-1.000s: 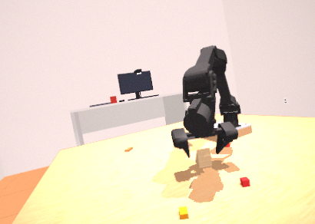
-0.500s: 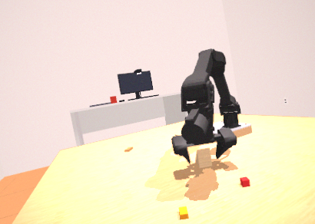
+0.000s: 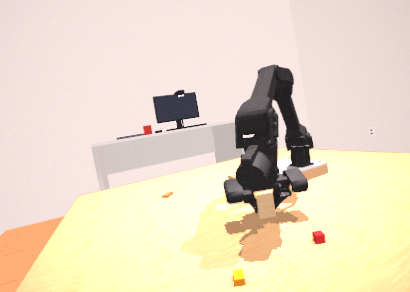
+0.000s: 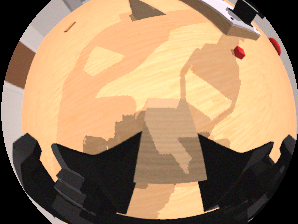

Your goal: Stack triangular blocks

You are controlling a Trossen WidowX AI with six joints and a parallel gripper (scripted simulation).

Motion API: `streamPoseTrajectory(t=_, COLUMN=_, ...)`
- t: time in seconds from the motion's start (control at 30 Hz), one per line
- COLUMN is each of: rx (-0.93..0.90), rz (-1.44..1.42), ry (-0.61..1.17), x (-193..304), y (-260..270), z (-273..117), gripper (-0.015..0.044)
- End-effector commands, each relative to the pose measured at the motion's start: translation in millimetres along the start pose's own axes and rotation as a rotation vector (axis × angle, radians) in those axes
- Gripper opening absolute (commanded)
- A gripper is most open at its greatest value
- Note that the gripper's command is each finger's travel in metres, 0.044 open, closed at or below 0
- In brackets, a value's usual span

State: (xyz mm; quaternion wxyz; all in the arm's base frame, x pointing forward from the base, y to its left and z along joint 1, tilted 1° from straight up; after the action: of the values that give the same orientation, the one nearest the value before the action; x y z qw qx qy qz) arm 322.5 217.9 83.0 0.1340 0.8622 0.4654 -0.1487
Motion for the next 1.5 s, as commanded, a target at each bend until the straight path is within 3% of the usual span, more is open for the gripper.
streamPoseTrajectory(t=0.0, rx=0.004, rz=-0.003, ry=0.001, x=0.3, y=-0.2, z=0.8, gripper=0.0144)
streamPoseTrajectory(t=0.07, rx=0.004, rz=-0.003, ry=0.001, x=0.3, y=-0.2, z=0.8, gripper=0.0131)
streamPoseTrajectory(t=0.23, rx=0.002, rz=-0.001, ry=0.0, x=-0.5, y=0.0, z=-1.0, gripper=0.0)
streamPoseTrajectory(t=0.5, rx=0.011, rz=0.0, ry=0.048, x=-7.5, y=1.7, z=-2.7, gripper=0.0)
streamPoseTrajectory(t=1.47, rx=0.169, rz=0.004, ry=0.78, x=-107.9, y=24.1, z=21.4, gripper=0.0)
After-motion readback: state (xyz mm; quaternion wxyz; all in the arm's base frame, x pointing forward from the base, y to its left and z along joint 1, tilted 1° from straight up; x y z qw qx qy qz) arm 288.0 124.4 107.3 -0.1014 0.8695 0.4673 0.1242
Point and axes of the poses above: the point midway between the two fingers, 35 mm back from their tips, its own z axis out along the fingers, its own y axis across the jaws, x = y × z, the point moved 8 cm from there along -z, back along the fingers, and after that the axes turned 12 degrees about z, right-handed, at the moved point
